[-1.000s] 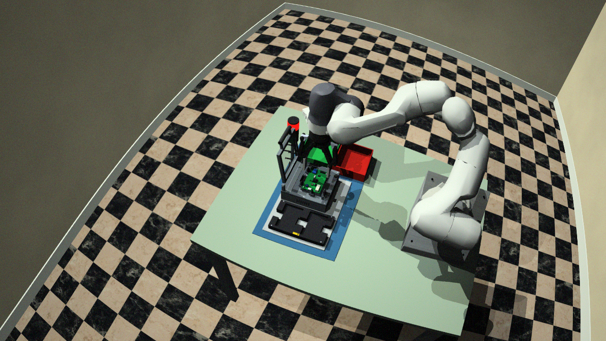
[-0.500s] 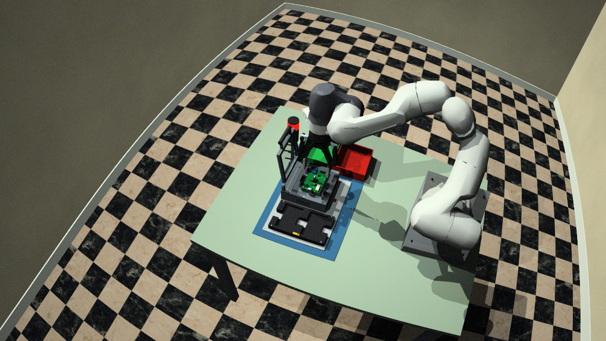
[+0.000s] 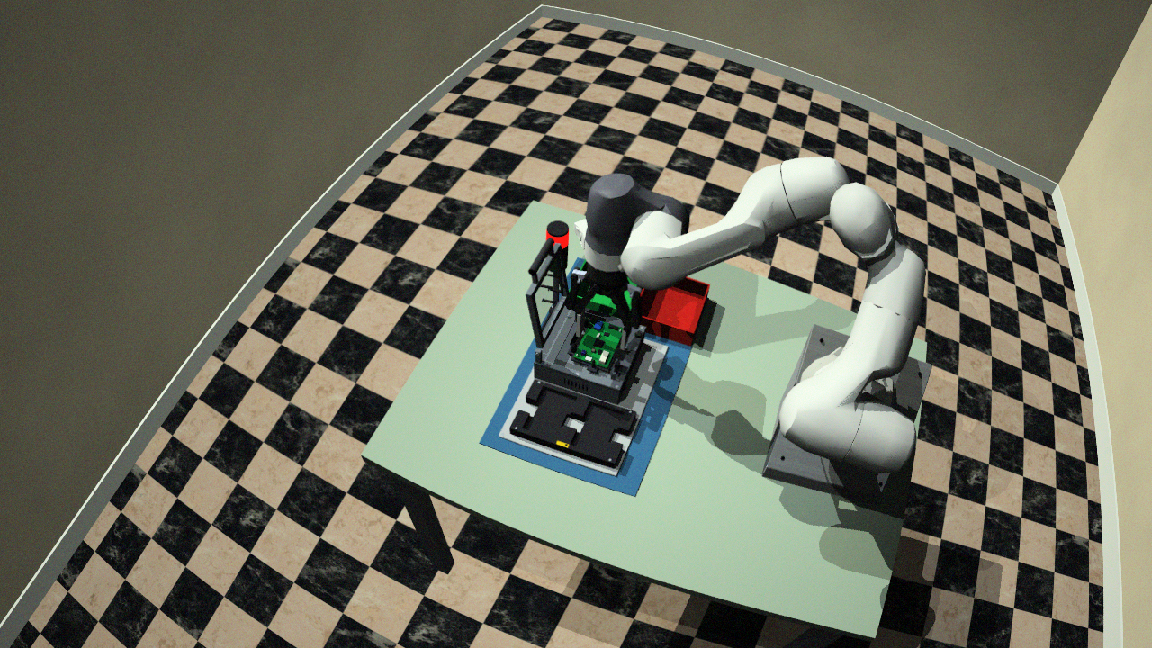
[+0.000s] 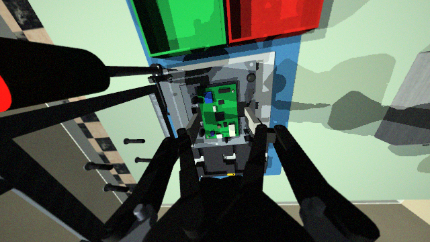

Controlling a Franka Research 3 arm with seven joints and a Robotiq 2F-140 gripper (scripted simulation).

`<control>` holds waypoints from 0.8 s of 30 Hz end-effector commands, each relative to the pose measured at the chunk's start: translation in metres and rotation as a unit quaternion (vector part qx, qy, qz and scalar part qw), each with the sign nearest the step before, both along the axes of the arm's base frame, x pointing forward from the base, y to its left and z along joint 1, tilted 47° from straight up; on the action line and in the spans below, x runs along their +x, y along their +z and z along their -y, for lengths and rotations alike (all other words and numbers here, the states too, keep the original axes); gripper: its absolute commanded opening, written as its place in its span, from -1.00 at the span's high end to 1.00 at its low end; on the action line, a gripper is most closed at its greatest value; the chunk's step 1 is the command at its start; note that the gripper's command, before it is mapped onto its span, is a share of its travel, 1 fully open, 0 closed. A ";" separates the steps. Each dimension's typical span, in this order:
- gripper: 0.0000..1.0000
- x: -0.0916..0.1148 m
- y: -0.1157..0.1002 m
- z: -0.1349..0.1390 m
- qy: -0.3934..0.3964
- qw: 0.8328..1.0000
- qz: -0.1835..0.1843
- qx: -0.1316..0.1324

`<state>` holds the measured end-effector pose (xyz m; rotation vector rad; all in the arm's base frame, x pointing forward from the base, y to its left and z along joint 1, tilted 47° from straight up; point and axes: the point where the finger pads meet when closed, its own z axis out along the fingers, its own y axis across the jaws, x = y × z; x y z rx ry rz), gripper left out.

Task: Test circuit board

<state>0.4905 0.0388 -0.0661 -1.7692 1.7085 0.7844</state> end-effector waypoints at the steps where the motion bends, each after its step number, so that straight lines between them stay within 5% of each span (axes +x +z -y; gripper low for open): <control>1: -0.16 0.004 -0.005 -0.007 -0.008 1.000 0.001 0.000; 24: -0.16 0.003 -0.012 -0.015 -0.008 1.000 0.001 0.000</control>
